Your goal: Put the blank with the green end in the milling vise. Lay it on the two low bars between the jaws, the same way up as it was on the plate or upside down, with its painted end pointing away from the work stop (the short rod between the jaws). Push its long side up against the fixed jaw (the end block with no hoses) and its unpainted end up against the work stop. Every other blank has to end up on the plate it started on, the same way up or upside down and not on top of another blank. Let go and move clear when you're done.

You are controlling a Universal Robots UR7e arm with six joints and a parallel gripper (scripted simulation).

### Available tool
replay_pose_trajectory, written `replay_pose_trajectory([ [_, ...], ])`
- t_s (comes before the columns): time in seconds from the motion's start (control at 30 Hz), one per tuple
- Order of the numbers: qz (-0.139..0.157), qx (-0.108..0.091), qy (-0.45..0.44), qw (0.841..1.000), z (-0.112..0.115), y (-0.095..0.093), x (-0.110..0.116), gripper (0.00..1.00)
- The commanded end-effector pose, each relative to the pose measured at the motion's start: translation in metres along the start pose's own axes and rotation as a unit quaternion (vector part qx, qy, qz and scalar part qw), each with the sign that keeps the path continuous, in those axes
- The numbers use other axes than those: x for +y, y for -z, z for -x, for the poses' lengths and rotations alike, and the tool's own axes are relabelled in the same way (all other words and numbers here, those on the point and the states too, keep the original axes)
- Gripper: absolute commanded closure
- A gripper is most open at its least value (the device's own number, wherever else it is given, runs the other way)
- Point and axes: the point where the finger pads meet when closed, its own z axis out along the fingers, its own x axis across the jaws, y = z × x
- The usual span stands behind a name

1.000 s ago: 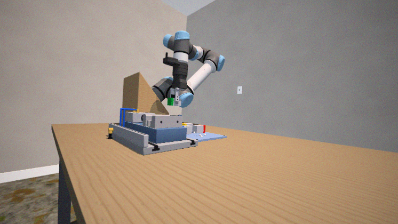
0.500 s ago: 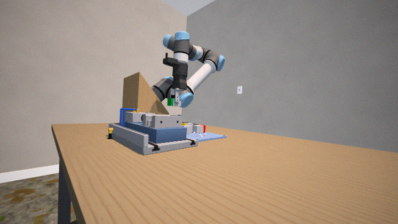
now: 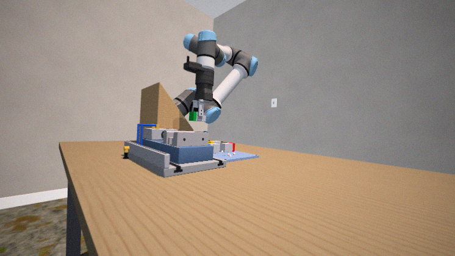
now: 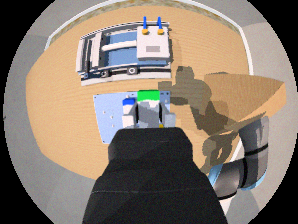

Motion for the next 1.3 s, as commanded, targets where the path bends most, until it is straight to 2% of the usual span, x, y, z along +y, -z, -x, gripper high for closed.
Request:
replay_pose_trajectory([
  [0.0,0.0,0.0,0.0,1.0,0.002,0.0,-0.002,1.0],
  [0.07,0.0,0.0,0.0,1.0,0.002,0.0,-0.002,1.0],
  [0.23,0.0,0.0,0.0,1.0,0.037,-0.001,-0.037,1.0],
  [0.63,0.0,0.0,0.0,1.0,0.037,-0.001,-0.037,1.0],
  [0.8,0.0,0.0,0.0,1.0,0.072,-0.002,-0.071,1.0],
  [1.2,0.0,0.0,0.0,1.0,0.072,-0.002,-0.071,1.0],
  [1.27,0.0,0.0,0.0,1.0,0.086,-0.003,-0.084,1.0],
])
